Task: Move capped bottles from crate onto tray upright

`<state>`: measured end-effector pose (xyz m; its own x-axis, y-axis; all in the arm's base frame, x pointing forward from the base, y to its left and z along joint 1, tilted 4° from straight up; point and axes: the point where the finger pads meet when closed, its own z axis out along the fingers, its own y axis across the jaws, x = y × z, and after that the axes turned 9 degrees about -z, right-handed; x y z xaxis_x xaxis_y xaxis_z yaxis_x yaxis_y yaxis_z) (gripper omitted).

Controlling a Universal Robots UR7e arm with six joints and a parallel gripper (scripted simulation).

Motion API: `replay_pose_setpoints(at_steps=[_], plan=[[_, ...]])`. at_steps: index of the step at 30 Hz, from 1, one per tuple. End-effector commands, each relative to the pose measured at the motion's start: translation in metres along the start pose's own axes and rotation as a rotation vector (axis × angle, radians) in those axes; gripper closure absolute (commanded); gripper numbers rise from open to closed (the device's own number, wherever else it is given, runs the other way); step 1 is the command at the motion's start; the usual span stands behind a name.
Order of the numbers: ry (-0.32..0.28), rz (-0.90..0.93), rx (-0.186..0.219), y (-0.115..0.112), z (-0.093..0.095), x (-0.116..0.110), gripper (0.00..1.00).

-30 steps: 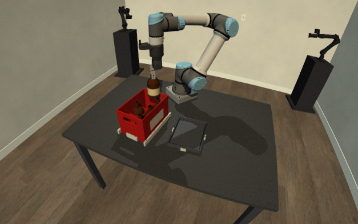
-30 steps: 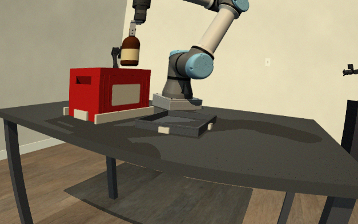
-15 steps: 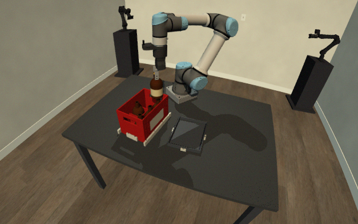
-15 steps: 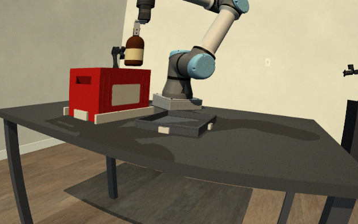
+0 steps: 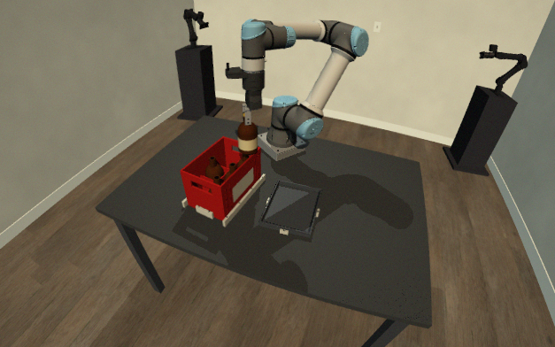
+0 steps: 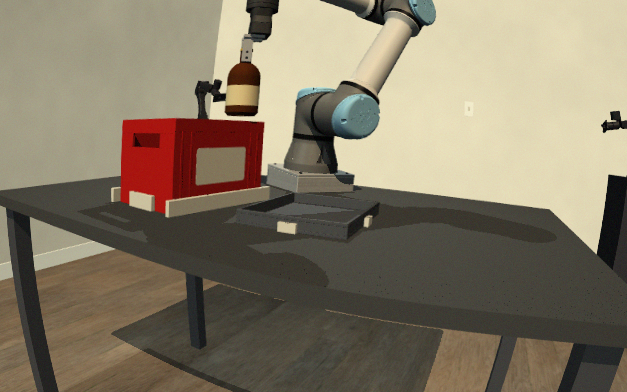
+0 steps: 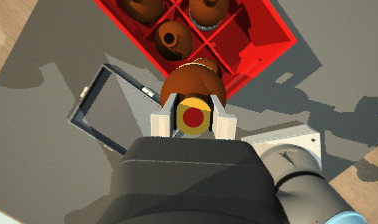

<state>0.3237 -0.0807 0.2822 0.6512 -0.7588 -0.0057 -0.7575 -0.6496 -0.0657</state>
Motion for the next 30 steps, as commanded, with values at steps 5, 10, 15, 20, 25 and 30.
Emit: replay_pose_setpoints(at_steps=[5,10,15,20,25,30], plan=[[0.000,0.003,0.000,-0.008,0.001,-0.008,1.00],[-0.001,0.004,0.000,-0.014,0.001,-0.015,1.00],[-0.001,0.005,0.000,-0.019,0.002,-0.019,1.00],[0.000,0.002,0.000,-0.020,0.001,-0.019,1.00],[-0.001,0.004,0.000,-0.027,0.002,-0.026,1.00],[-0.001,0.005,0.000,-0.034,0.002,-0.033,1.00]])
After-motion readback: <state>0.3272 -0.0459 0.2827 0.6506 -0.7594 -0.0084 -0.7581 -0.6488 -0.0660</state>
